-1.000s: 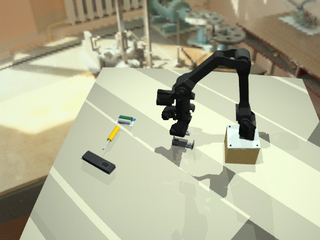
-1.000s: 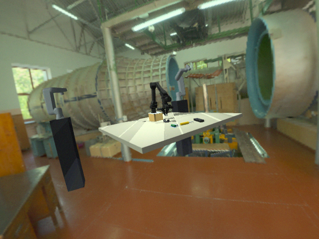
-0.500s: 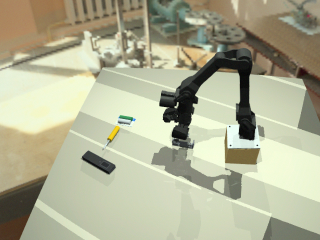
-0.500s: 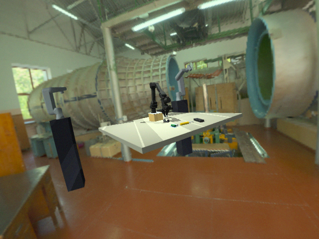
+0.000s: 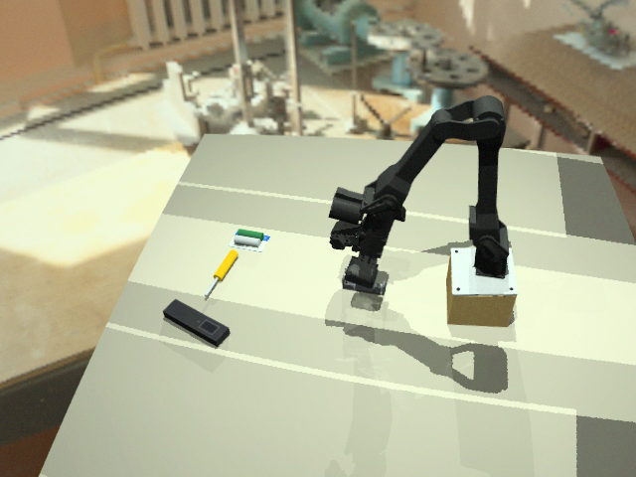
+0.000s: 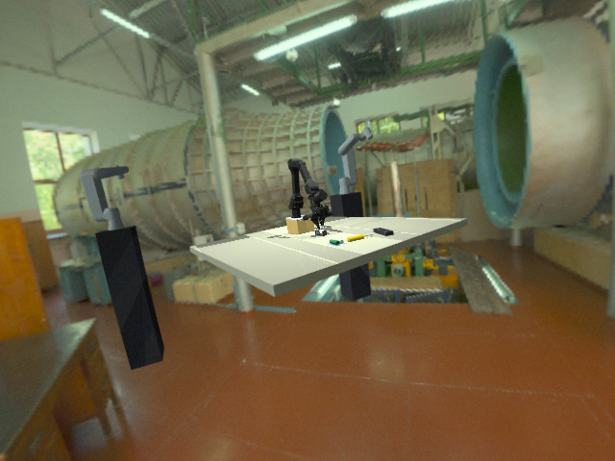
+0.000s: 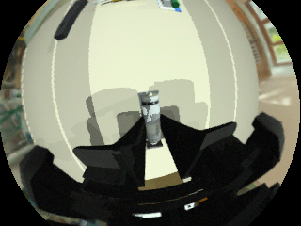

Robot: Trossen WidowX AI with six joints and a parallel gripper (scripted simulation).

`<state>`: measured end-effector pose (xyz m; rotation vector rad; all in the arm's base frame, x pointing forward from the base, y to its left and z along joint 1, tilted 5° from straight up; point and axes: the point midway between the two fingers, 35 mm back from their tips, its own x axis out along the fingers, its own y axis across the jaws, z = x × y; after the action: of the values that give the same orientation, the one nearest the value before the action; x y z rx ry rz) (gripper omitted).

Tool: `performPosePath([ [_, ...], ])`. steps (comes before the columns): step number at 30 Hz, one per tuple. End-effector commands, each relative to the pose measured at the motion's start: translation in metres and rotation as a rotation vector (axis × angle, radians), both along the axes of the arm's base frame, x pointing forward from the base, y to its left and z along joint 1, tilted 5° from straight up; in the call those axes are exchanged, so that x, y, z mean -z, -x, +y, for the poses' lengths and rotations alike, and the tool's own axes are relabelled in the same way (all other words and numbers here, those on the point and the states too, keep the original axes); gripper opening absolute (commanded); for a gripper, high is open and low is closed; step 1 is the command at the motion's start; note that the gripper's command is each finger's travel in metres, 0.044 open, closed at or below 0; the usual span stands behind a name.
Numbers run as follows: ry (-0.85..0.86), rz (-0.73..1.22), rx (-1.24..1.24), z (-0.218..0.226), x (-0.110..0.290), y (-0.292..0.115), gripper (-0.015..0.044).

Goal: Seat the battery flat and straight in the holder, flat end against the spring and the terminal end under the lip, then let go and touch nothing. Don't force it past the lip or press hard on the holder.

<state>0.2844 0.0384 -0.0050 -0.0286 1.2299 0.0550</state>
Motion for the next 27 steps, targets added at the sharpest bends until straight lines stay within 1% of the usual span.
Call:
performPosePath([
  [1,-0.002,-0.026,0.006,0.000,-0.003,-0.003,0.0062],
  [27,-0.011,-0.182,0.009,0.000,0.012,0.001,0.0062],
])
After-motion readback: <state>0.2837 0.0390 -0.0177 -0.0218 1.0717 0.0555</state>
